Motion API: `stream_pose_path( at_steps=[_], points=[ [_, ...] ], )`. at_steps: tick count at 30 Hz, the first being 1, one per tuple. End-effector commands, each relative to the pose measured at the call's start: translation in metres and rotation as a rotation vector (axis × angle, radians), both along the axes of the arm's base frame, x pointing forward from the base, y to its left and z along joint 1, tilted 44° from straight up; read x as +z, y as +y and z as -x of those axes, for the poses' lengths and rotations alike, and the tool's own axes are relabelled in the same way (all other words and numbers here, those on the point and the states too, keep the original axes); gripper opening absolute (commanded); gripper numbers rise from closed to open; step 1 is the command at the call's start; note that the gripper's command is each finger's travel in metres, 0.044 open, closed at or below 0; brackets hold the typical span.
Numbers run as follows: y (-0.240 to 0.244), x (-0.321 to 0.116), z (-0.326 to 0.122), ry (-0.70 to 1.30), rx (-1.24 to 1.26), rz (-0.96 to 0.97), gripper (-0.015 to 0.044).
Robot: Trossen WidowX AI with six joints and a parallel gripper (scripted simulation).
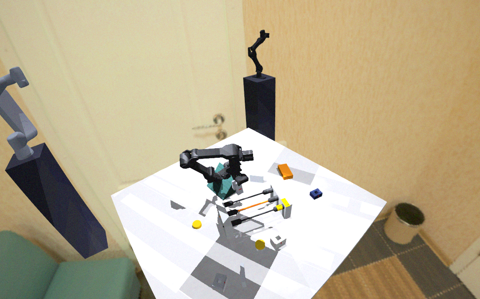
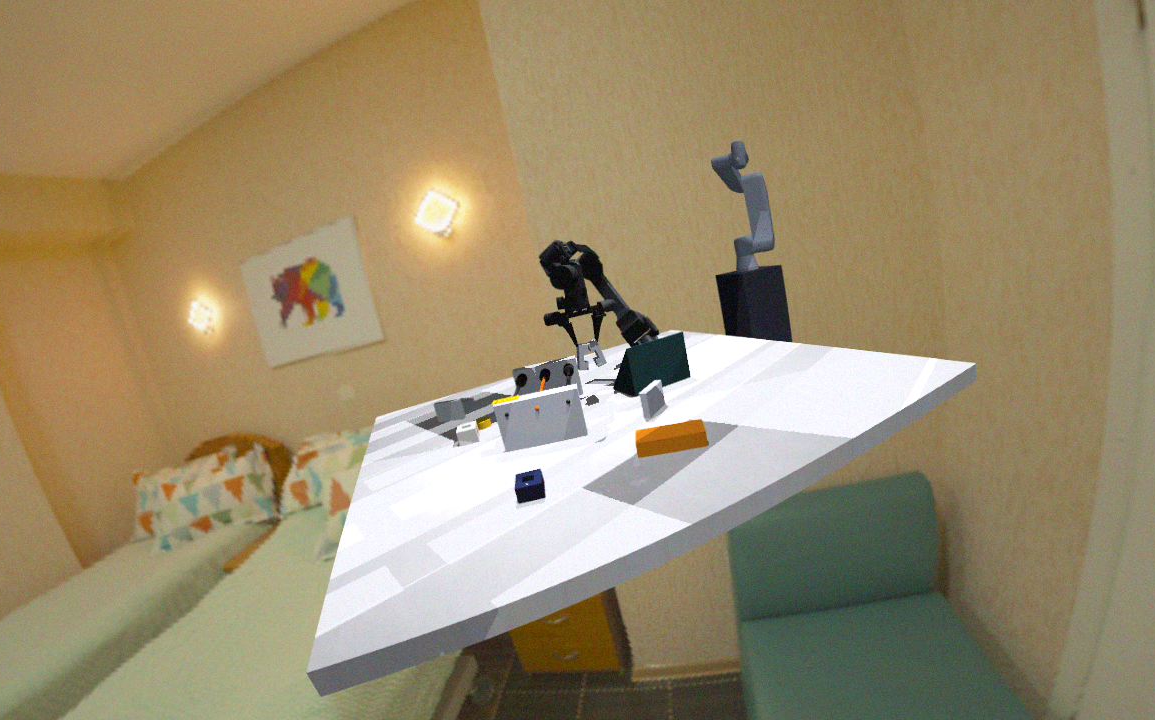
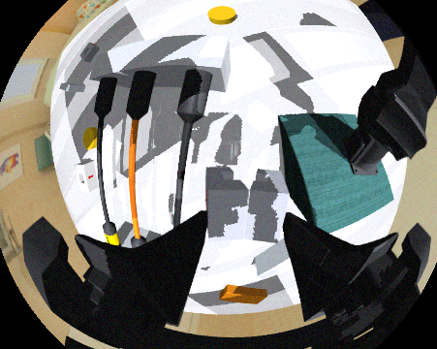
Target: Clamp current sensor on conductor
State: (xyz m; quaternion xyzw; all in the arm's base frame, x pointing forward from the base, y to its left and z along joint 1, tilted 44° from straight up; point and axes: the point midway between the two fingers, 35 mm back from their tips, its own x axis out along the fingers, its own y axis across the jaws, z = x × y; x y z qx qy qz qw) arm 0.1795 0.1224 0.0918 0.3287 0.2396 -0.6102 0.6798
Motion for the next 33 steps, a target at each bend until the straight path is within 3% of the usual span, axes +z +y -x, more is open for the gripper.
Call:
stream_pose_path(
  at_steps=[1,22,33],
  points=[
    [0.003,0.003,-0.009,-0.016,0.002,-0.007,0.0000],
    [-0.013,0.048,-0.163,-0.303,0.043,0.017,0.0000],
    [-0.021,0.044,-0.172,-0.313,0.042,0.021,0.0000]
  ],
)
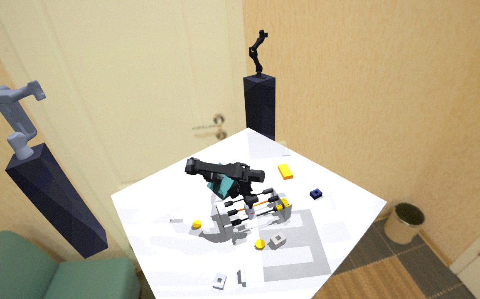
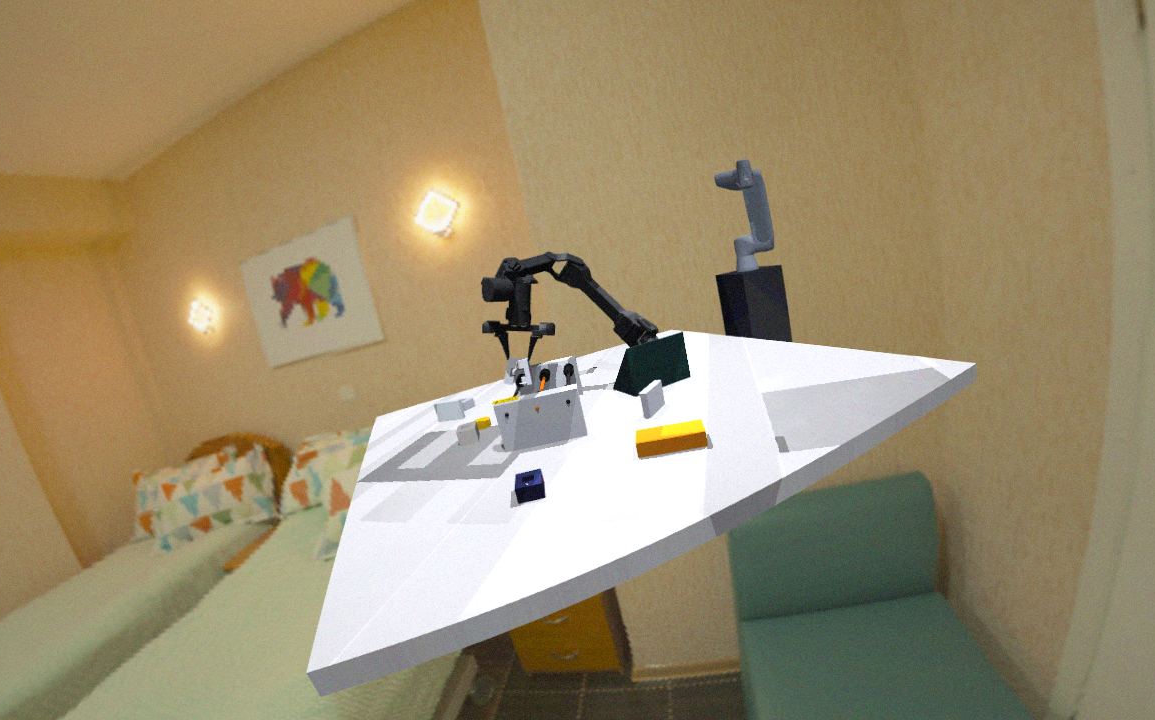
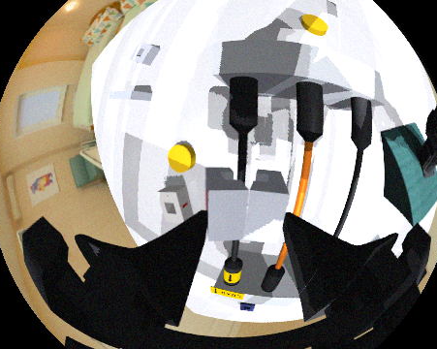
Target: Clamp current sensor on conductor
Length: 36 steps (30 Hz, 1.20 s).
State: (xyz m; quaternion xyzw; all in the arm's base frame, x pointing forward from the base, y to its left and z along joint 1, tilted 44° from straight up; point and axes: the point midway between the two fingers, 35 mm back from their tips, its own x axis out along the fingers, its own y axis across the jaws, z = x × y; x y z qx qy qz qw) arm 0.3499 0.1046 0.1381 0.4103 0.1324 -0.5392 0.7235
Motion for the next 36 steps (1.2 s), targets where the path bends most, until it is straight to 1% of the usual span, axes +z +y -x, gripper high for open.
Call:
stream_pose_path(
  at_steps=[1,28,36],
  points=[
    [-0.005,-0.004,-0.002,0.002,0.001,0.006,0.0000],
    [-0.035,-0.030,-0.019,-0.001,0.000,0.008,0.0000],
    [-0.032,-0.028,-0.018,-0.002,-0.002,0.002,0.0000]
  ],
)
